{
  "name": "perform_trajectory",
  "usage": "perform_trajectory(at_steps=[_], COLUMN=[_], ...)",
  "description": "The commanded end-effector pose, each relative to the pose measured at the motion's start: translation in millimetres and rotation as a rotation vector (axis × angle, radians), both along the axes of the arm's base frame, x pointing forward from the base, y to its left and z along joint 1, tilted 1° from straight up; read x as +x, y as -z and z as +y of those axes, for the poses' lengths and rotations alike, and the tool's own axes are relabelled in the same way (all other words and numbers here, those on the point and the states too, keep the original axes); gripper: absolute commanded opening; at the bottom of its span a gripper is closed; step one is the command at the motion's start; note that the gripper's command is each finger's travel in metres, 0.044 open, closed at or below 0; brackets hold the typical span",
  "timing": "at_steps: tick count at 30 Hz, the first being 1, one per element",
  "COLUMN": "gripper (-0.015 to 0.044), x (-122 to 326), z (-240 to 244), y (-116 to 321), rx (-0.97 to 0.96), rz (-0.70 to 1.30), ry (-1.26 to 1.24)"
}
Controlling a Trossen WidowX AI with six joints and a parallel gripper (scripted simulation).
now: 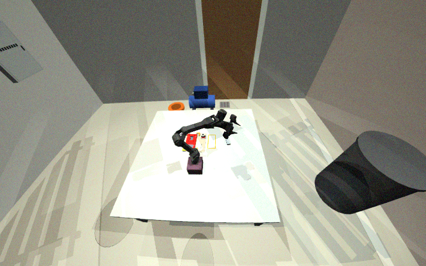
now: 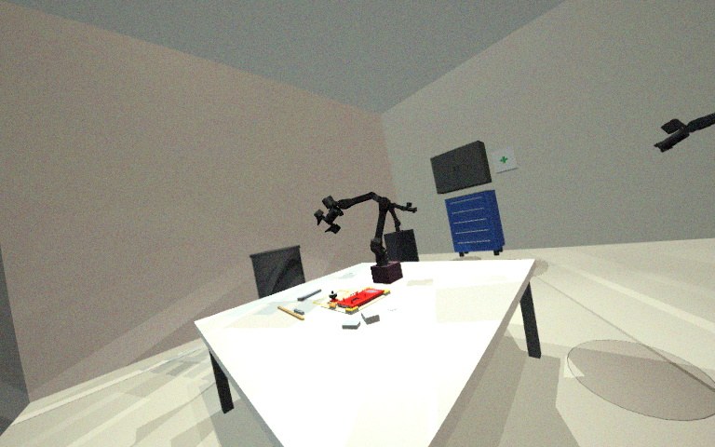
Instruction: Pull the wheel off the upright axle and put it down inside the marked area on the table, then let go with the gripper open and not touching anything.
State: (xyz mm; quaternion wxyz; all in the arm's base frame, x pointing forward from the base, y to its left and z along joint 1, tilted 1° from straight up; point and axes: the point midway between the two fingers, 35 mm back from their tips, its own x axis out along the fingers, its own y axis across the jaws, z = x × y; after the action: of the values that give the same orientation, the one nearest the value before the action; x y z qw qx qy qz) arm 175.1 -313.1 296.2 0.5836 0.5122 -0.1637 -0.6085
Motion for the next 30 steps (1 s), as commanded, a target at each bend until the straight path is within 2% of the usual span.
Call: perform_trajectory(at_steps=[1,8,16,22,27,30], gripper=[0.03,0.03,0.03,0.03,0.03,0.03], x=[54,119,176,192,185,179], z=[23,74,166,250,322,342], y=[31,79,146,196,233,244], rx=[0.115,0.29,0.529,0.7,0.823,0.855], rz=[0.065,0.165,0.339,0.524,0.712,0.773], ry=[-0.188,-0.42,-0.66,-0.81,-0.901,-0.92])
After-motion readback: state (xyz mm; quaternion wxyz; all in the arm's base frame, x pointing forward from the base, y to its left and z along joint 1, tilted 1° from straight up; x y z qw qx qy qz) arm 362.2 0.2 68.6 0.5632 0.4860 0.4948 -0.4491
